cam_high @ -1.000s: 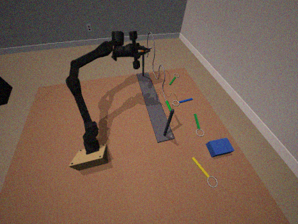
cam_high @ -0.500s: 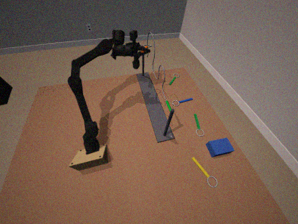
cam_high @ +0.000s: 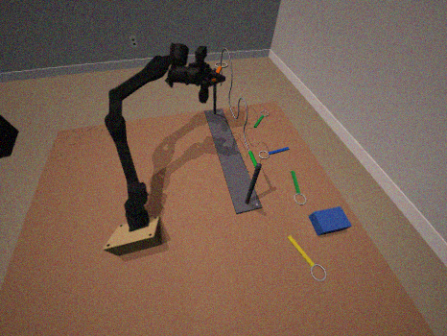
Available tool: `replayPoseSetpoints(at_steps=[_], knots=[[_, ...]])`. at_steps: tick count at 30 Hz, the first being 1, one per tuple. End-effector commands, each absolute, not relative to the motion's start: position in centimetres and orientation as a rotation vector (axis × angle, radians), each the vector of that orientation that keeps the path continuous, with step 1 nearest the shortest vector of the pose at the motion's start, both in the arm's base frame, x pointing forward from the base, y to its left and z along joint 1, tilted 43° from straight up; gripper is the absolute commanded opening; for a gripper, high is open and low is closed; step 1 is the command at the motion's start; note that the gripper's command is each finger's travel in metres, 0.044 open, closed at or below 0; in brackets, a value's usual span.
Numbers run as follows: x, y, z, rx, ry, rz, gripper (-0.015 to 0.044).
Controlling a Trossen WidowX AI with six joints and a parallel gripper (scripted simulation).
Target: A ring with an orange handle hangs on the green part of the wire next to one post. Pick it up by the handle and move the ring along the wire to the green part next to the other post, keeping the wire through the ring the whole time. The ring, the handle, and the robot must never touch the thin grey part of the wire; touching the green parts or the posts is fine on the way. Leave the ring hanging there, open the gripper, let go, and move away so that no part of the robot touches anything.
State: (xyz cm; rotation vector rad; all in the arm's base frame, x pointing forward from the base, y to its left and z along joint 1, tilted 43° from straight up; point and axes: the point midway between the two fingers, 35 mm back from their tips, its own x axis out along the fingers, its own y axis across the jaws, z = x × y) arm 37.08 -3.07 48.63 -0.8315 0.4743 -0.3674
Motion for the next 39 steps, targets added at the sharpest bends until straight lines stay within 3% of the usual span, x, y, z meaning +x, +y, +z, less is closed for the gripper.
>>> replayPoseSetpoints(at_steps=[1, 39], knots=[[37.1, -2.9, 48.7, -0.77, 0.466, -0.358, -0.015], [37.4, -1.4, 47.7, -0.287, 0.446, -0.245, -0.015]])
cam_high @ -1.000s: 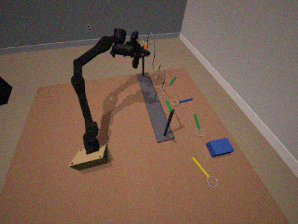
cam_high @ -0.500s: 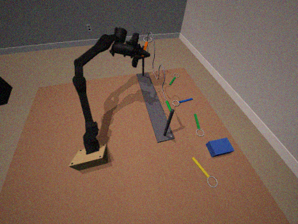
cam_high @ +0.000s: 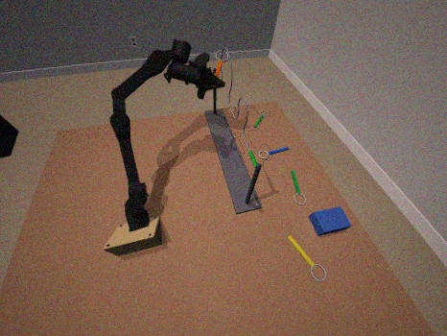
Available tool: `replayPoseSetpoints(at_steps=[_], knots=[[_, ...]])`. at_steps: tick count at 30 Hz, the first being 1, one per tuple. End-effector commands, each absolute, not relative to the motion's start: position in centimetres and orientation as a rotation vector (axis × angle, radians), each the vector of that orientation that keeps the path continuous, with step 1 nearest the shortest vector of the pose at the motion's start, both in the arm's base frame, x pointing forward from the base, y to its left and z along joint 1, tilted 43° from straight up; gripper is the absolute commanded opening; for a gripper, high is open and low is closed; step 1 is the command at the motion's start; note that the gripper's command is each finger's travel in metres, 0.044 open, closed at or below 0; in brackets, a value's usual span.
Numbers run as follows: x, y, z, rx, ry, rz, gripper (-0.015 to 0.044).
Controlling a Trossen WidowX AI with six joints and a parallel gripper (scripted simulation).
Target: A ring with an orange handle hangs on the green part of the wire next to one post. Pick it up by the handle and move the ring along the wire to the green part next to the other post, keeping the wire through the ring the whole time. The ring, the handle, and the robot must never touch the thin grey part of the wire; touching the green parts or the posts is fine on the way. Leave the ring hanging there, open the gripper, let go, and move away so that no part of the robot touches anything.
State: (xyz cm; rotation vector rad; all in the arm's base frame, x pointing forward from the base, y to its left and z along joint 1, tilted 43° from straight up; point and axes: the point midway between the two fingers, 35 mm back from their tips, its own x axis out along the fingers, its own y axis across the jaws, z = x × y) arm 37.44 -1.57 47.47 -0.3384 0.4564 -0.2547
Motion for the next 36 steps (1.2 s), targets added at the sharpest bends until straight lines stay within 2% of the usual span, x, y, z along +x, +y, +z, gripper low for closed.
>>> replayPoseSetpoints(at_steps=[1, 36], knots=[[37.4, -1.4, 47.7, -0.274, 0.445, -0.242, -0.015], [37.8, 0.3, 47.5, 0.169, 0.403, -0.127, -0.015]])
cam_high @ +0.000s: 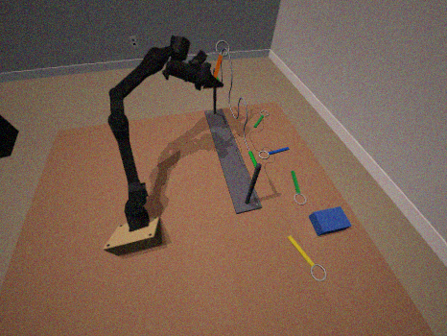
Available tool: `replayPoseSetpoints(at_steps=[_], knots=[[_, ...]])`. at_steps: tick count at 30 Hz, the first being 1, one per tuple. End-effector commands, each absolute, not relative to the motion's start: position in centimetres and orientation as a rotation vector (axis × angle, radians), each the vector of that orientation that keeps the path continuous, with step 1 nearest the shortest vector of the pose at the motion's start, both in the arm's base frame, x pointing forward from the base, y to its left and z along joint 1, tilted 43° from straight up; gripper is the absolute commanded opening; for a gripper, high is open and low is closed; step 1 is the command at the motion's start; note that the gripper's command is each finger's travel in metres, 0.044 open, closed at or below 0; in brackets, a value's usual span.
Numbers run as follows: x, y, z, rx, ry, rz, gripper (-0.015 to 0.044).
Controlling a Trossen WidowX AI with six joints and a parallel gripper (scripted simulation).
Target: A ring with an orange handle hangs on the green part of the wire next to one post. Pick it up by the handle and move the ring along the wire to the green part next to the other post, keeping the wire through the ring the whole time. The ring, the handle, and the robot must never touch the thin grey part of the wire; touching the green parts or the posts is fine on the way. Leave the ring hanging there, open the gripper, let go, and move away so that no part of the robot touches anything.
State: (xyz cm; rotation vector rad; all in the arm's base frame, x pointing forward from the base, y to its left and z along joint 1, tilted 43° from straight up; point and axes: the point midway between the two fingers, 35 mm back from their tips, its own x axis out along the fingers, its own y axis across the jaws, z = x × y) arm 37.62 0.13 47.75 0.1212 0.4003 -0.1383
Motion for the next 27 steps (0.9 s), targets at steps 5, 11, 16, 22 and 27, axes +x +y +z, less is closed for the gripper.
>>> replayPoseSetpoints(at_steps=[5, 11, 16, 22, 27], knots=[[37.8, 0.5, 47.5, 0.232, 0.396, -0.111, -0.015], [37.9, 0.8, 47.5, 0.307, 0.386, -0.091, -0.015], [37.9, 1.0, 47.6, 0.37, 0.377, -0.074, -0.015], [38.0, 1.3, 47.7, 0.446, 0.366, -0.053, -0.015], [38.0, 1.5, 47.8, 0.509, 0.356, -0.036, -0.015]])
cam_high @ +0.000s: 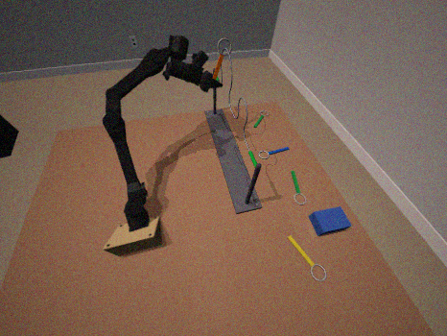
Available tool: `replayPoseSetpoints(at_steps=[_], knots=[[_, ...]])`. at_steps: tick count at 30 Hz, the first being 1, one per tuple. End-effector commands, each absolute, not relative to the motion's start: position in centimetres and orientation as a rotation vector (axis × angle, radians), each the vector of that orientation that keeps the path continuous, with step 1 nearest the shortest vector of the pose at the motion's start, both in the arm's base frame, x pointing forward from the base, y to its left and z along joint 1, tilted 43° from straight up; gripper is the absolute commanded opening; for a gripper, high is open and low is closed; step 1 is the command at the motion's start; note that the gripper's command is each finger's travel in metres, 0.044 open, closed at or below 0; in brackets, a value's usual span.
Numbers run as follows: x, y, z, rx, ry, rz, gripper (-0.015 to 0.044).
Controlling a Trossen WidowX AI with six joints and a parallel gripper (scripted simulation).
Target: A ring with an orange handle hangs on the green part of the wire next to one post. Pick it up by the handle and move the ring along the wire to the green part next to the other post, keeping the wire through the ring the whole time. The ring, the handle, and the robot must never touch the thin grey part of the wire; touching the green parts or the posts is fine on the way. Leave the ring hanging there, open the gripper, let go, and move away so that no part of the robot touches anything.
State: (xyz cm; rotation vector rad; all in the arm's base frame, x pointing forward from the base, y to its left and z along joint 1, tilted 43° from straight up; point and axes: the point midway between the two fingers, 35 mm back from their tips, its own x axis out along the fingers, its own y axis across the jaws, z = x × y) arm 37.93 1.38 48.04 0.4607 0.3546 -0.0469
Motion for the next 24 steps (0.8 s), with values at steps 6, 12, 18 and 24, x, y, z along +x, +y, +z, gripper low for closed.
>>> replayPoseSetpoints(at_steps=[6, 12, 18, 24], knots=[[38.09, 1.79, 47.93, 0.584, 0.344, -0.016, -0.015], [38.15, 2.04, 48.08, 0.659, 0.331, 0.004, -0.015], [38.2, 2.27, 48.25, 0.734, 0.317, 0.025, -0.015], [38.24, 2.48, 48.44, 0.809, 0.303, 0.045, -0.015]])
